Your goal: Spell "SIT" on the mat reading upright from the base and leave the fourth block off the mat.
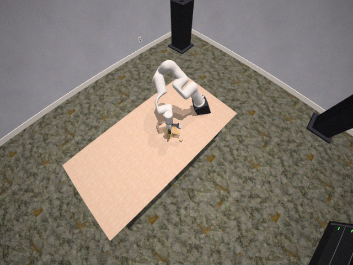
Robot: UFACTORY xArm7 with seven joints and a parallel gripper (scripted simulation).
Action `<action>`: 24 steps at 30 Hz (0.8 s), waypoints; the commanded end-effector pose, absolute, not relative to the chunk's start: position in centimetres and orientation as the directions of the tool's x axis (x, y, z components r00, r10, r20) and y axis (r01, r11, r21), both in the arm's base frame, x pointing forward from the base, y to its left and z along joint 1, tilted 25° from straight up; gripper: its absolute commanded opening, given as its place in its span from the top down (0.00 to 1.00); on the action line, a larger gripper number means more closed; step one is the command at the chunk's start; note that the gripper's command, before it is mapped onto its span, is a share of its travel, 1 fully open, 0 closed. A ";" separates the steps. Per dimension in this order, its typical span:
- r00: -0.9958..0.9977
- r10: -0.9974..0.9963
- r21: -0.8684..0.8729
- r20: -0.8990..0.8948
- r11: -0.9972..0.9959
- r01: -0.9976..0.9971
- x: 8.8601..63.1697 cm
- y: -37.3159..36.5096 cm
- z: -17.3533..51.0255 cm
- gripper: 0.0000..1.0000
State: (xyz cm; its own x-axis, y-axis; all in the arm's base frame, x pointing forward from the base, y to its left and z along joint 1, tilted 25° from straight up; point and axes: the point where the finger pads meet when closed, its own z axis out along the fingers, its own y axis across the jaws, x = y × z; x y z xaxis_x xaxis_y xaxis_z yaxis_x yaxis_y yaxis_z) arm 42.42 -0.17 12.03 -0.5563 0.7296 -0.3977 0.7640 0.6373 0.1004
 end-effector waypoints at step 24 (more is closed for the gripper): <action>-0.066 0.955 0.304 -0.290 0.157 0.940 42.9 -0.9 12.3 0.00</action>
